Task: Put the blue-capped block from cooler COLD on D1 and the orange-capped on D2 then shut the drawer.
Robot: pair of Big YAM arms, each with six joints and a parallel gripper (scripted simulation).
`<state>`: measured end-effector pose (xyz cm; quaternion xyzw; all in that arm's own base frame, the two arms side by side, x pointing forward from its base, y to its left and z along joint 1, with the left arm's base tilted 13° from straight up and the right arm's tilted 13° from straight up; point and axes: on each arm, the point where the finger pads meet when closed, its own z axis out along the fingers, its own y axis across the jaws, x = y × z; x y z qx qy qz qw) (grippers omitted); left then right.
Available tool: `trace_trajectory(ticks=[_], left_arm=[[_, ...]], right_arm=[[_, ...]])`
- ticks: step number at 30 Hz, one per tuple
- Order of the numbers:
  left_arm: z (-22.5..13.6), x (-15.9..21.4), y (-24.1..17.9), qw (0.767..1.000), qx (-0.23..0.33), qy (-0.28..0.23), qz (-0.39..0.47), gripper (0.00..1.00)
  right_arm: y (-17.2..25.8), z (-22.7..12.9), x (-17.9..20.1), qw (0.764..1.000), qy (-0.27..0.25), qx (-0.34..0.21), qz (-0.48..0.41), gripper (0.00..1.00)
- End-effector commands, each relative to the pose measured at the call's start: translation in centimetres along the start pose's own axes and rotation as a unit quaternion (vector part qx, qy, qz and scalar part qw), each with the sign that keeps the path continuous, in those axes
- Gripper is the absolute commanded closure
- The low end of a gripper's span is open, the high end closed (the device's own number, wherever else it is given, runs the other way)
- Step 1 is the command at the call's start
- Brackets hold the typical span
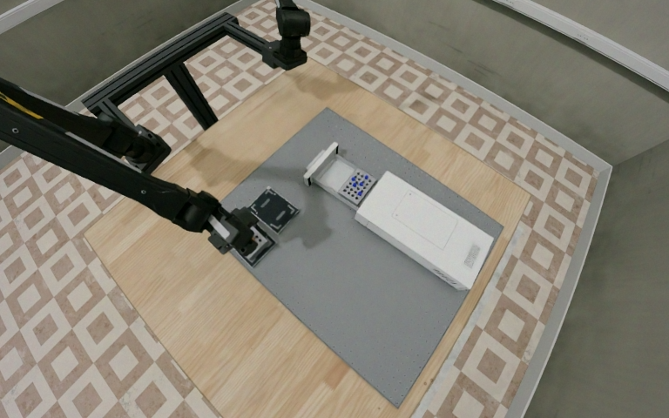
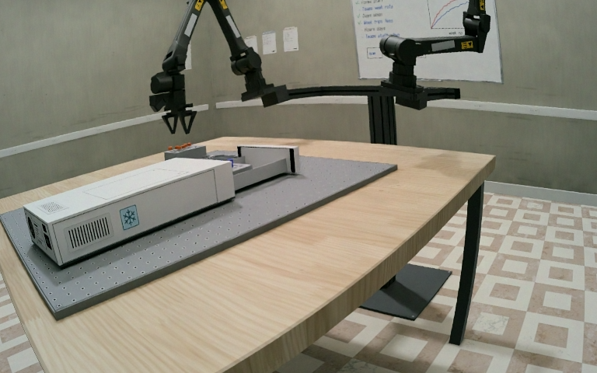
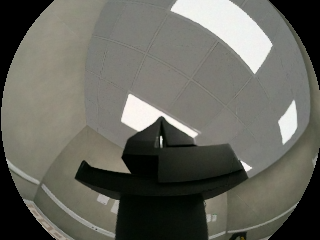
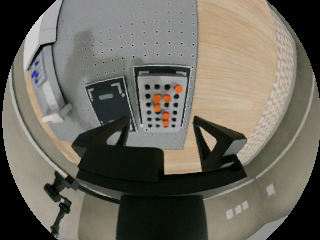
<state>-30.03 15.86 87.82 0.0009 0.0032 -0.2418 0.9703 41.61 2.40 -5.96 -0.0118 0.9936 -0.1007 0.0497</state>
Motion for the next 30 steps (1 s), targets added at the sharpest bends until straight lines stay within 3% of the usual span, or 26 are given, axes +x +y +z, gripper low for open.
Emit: trace_trajectory(ticks=[1, 21, 30], left_arm=[[0.8, 2.4, 0.1, 1.000, 0.001, 0.018, -0.001, 1.00], [0.8, 2.4, 0.1, 1.000, 0.001, 0.018, -0.001, 1.00], [0.8, 2.4, 0.1, 1.000, 0.001, 0.018, -0.001, 1.00]], right_arm=[[0.0, -2.0, -1.8, 1.000, -0.022, -0.002, 0.013, 0.00], [0.3, -4.9, -2.5, 0.999, -0.030, -0.004, 0.011, 0.00], [0.1, -3.6, -1.3, 1.000, -0.015, -0.002, 0.007, 0.00]])
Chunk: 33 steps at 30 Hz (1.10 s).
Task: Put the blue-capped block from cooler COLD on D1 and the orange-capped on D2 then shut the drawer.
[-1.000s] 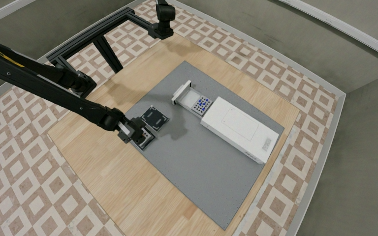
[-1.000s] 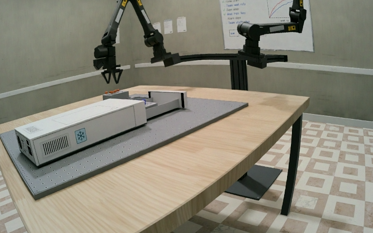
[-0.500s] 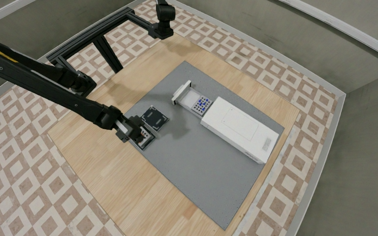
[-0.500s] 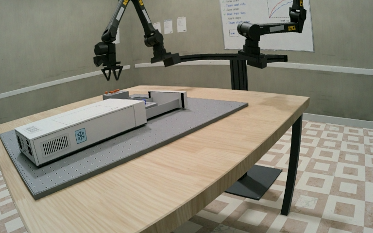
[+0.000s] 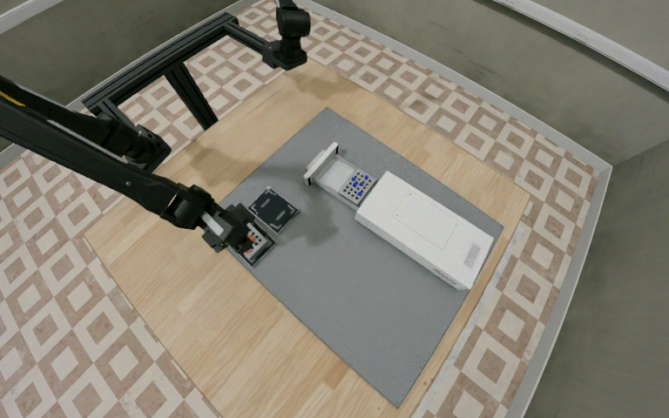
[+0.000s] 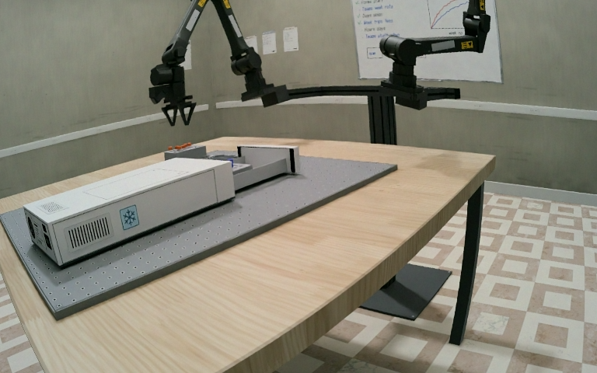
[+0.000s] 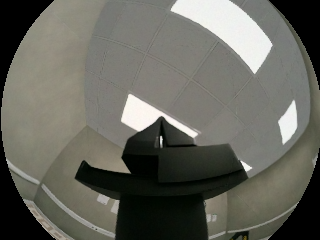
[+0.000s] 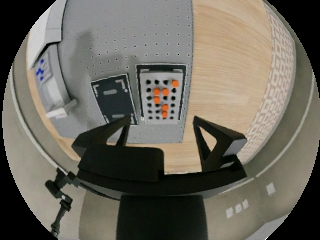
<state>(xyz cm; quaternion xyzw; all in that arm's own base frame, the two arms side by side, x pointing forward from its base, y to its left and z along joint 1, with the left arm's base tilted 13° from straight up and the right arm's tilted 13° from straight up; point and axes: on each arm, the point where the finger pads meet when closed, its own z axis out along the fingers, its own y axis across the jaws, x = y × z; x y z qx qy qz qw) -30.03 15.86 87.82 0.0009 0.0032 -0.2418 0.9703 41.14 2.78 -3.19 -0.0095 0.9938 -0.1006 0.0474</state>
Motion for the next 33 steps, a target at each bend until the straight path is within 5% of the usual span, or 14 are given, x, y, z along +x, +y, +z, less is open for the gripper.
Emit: trace_trajectory(ticks=[1, 27, 33], left_arm=[[0.8, 2.4, 0.1, 1.000, 0.001, 0.018, -0.001, 1.00], [0.8, 2.4, 0.1, 1.000, 0.001, 0.018, -0.001, 1.00], [0.8, 2.4, 0.1, 1.000, 0.001, 0.018, -0.001, 1.00]], right_arm=[[0.2, -0.8, -1.5, 1.000, -0.017, -0.002, 0.005, 0.00], [0.2, -0.8, -1.5, 1.000, -0.017, -0.002, 0.005, 0.00], [3.1, -0.3, -0.3, 0.996, -0.005, 0.001, -0.090, 0.00]])
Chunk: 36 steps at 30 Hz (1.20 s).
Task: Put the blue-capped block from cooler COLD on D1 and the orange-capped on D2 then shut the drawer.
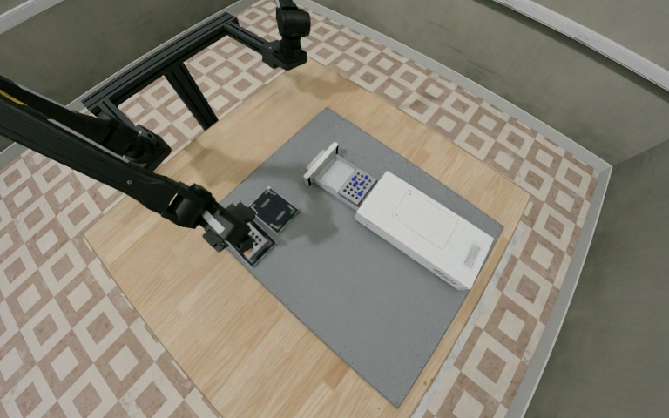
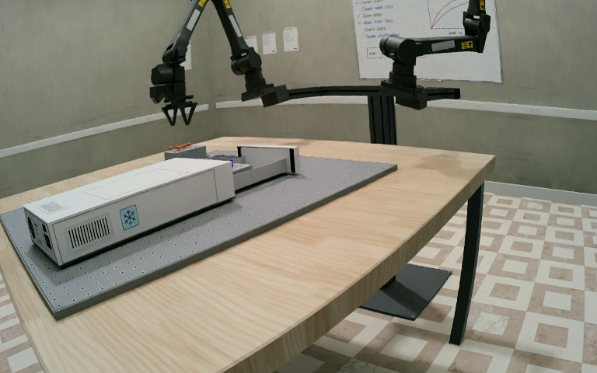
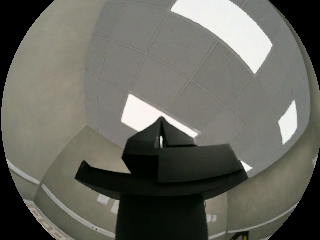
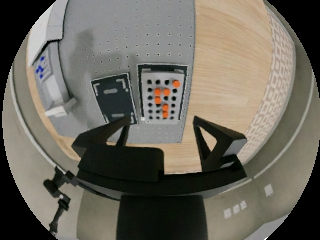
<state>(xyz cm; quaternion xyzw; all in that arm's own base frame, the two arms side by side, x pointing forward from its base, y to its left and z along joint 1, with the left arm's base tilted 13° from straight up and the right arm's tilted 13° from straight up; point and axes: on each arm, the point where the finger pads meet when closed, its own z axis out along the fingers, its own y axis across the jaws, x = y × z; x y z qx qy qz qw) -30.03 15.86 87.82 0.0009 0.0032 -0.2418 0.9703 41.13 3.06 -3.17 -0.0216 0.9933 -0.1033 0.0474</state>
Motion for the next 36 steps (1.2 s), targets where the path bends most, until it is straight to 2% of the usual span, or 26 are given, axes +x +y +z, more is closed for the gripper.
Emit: trace_trajectory(ticks=[1, 8, 19, 21, 36], left_arm=[[0.8, 2.4, 0.1, 1.000, 0.001, 0.018, -0.001, 1.00], [0.8, 2.4, 0.1, 1.000, 0.001, 0.018, -0.001, 1.00], [0.8, 2.4, 0.1, 1.000, 0.001, 0.018, -0.001, 1.00], [0.8, 2.4, 0.1, 1.000, 0.001, 0.018, -0.001, 1.00], [0.8, 2.4, 0.1, 1.000, 0.001, 0.018, -0.001, 1.00]], right_arm=[[3.3, -0.4, -0.8, 0.996, -0.020, -0.003, -0.087, 0.00], [6.2, -0.7, -2.3, 0.988, -0.014, -0.003, -0.155, 0.00], [11.0, -0.8, -4.6, 0.955, -0.015, -0.003, -0.298, 0.00], [11.0, -0.8, -4.6, 0.955, -0.015, -0.003, -0.298, 0.00], [17.0, -0.9, -7.1, 0.876, -0.016, -0.001, -0.481, 0.00]])
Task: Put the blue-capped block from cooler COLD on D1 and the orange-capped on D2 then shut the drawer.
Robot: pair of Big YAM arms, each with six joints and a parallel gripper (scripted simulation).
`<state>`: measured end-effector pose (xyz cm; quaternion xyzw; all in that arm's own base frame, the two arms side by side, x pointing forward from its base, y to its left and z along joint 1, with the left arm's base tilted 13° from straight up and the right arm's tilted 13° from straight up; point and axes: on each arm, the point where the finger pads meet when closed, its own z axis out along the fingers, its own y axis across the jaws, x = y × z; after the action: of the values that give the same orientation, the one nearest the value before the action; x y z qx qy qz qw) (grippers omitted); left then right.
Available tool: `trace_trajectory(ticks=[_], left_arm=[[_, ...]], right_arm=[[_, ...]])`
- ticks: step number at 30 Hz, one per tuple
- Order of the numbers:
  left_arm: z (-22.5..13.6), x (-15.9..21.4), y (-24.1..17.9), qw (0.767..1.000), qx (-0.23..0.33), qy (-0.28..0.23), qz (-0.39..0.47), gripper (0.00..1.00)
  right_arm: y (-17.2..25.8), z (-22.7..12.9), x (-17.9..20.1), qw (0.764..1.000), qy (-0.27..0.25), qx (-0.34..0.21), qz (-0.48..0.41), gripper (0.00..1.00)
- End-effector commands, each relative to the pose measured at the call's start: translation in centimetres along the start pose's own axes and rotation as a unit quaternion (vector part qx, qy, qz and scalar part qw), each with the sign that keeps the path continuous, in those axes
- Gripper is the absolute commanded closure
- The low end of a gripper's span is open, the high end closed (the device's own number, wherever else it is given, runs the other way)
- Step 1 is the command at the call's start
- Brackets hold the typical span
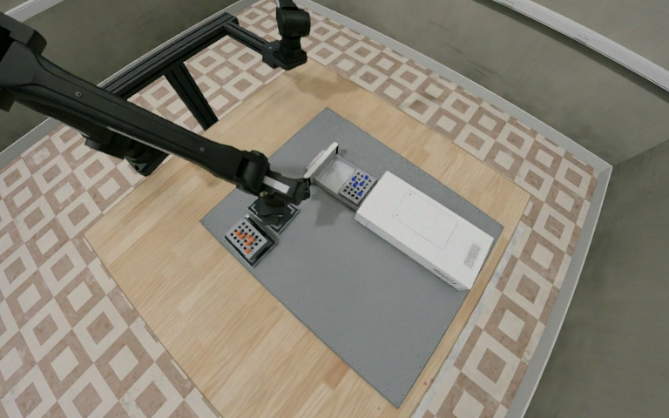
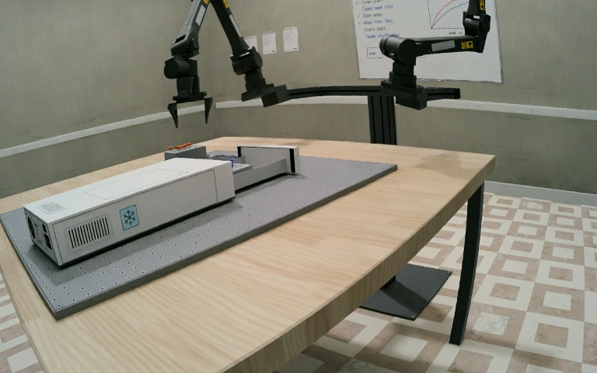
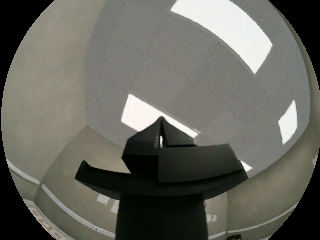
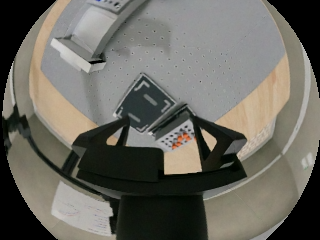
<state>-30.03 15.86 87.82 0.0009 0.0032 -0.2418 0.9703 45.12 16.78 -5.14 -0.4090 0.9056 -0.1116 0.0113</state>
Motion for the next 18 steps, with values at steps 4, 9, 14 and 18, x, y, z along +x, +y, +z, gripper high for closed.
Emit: trace_trajectory(ticks=[4, 9, 14, 18], left_arm=[[0.8, 2.4, 0.1, 1.000, 0.001, 0.018, -0.001, 1.00], [0.8, 2.4, 0.1, 1.000, 0.001, 0.018, -0.001, 1.00], [0.8, 2.4, 0.1, 1.000, 0.001, 0.018, -0.001, 1.00], [0.8, 2.4, 0.1, 1.000, 0.001, 0.018, -0.001, 1.00]], right_arm=[[0.7, -0.3, -4.9, 0.992, -0.008, 0.003, -0.127, 0.00], [1.5, -0.3, -6.7, 0.981, -0.008, 0.004, -0.193, 0.00], [2.3, -0.4, -8.7, 0.966, -0.008, 0.004, -0.258, 0.00], [2.8, -0.4, -9.9, 0.955, -0.008, 0.004, -0.296, 0.00]])
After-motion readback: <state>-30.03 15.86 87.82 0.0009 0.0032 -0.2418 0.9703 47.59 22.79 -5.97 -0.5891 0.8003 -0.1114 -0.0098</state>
